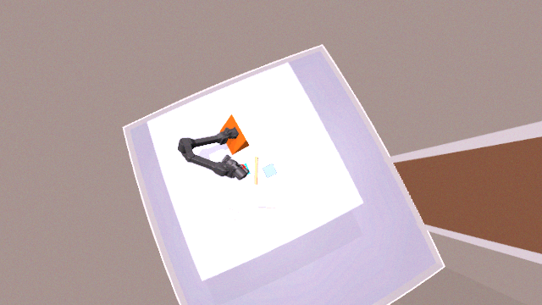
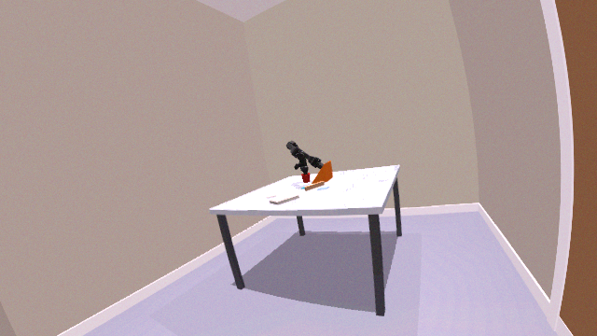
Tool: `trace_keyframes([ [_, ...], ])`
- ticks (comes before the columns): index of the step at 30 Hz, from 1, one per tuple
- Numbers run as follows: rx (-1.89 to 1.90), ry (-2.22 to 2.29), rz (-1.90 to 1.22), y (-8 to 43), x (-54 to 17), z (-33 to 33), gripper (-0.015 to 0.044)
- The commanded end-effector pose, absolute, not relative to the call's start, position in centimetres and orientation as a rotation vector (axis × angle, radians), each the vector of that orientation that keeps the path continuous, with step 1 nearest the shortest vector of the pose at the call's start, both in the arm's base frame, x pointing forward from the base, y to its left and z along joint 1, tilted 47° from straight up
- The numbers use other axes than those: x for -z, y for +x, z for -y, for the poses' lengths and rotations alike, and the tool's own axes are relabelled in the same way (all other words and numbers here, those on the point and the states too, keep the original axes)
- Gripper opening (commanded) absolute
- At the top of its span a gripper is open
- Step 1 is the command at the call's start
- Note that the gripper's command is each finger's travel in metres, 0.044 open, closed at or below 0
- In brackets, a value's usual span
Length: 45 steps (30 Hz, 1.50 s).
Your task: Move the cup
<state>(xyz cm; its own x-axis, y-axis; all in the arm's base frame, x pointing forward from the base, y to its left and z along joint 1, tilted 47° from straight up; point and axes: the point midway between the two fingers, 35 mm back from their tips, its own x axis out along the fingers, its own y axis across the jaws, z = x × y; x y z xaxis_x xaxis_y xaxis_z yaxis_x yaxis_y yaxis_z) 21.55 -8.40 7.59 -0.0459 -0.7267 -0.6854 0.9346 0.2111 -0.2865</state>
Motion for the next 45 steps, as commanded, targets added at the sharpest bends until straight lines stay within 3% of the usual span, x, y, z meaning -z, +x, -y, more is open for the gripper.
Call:
trace_keyframes([
  [1, 1.379, 0.295, -0.865, 21.4, -7.2, 8.9, 0.0000],
  [44, 1.380, 0.302, -0.859, 21.1, -5.3, 11.2, 0.0000],
  [45, 1.380, 0.302, -0.859, 21.1, -5.3, 11.2, 0.0026],
])
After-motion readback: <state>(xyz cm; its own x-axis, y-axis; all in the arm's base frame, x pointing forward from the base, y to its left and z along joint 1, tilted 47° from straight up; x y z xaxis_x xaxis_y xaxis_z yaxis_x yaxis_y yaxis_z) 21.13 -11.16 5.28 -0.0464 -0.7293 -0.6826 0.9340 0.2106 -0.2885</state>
